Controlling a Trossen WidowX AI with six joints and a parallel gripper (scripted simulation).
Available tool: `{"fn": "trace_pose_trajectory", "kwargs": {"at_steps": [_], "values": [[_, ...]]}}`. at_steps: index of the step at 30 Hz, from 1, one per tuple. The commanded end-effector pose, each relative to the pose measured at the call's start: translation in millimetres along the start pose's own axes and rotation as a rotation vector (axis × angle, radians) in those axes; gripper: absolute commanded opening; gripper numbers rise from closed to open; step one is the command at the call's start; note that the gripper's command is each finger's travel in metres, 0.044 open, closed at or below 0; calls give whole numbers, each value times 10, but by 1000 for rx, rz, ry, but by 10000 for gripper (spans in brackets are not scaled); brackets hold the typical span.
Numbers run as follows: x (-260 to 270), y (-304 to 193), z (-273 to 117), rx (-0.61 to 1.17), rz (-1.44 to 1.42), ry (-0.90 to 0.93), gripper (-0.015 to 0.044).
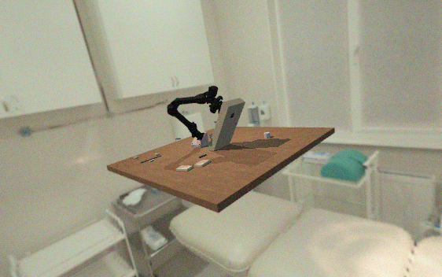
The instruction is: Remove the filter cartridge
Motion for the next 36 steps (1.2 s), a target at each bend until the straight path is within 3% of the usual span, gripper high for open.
{"fn": "trace_pose_trajectory", "kwargs": {"at_steps": [1, 32, 36], "values": [[10, -3, 81, 1, 13, -12, 0], [10, -3, 81, 1, 13, -12, 0], [-3, -20, -115, 1, 1, -9, 0]]}}
Point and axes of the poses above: the point midway between the two fingers, 35 mm back from their tips, its own z axis out along the fingers, its own x axis across the jaws, y = z × x, the point moved 9 cm from there along -z, back along the fingers, and after that the axes turned 3 degrees about z, right-handed, at the moved point
